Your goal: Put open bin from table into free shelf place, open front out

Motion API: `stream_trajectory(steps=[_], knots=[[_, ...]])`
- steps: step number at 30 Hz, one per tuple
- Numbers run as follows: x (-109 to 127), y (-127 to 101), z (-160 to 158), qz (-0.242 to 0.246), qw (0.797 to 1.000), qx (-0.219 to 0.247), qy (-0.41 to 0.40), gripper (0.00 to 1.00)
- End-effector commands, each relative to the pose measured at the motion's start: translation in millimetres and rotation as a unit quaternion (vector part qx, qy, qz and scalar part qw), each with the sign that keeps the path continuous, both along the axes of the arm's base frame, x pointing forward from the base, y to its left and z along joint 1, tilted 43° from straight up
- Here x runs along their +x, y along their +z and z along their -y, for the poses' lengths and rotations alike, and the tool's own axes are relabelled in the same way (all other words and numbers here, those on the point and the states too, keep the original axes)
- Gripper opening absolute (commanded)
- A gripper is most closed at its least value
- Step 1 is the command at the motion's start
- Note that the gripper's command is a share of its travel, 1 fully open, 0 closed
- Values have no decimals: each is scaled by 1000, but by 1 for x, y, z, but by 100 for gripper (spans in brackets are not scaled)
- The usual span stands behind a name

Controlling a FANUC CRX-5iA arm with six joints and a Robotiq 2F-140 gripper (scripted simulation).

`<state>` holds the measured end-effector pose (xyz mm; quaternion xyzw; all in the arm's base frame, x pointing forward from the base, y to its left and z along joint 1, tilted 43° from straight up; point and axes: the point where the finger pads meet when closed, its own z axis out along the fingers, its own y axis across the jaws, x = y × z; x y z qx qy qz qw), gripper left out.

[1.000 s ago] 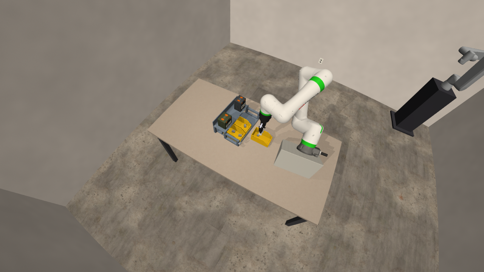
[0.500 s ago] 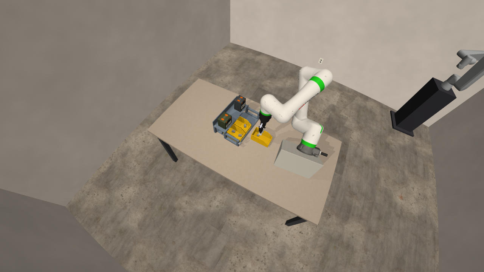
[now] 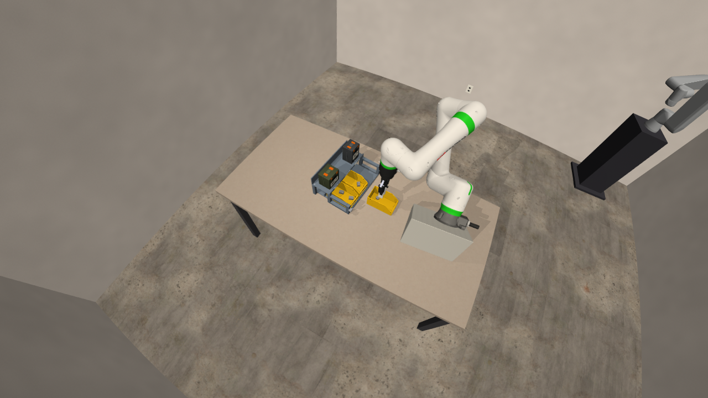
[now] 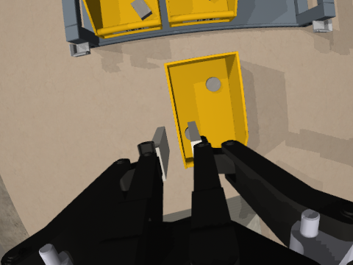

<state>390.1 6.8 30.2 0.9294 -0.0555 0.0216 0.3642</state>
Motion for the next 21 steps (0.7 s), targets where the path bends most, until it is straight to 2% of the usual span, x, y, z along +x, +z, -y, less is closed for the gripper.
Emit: stream_trajectory(steps=[1, 21], knots=[[0, 0, 0, 0, 1000, 0, 0, 15], [0, -11, 9, -2, 1000, 2, -1, 15]])
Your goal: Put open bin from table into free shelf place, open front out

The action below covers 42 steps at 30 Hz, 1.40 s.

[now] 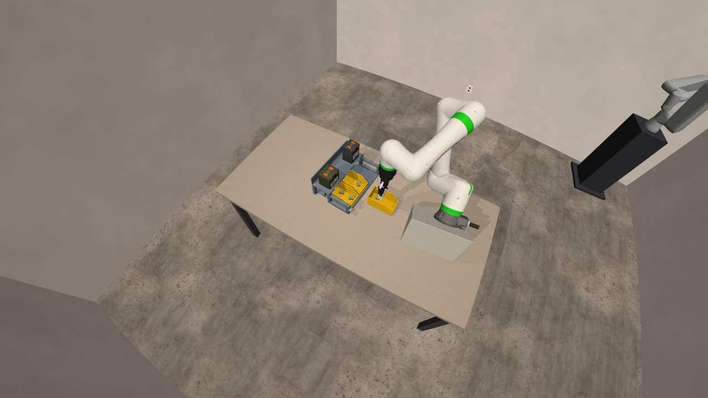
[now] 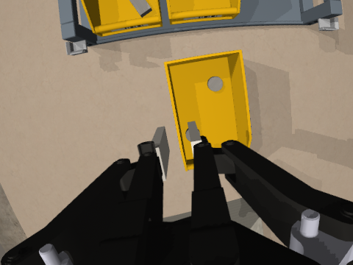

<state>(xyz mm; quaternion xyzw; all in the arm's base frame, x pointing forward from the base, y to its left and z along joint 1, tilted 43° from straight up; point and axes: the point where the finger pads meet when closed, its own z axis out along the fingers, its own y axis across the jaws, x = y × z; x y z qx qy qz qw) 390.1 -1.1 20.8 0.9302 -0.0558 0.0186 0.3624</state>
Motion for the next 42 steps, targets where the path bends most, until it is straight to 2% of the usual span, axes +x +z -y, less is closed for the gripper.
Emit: stream_trajectory(steps=[1, 26, 42], knots=[[0, -4, 3, 0, 1000, 0, 0, 15], [0, -37, 31, 0, 1000, 0, 0, 15], [0, -42, 35, 0, 1000, 0, 0, 15]])
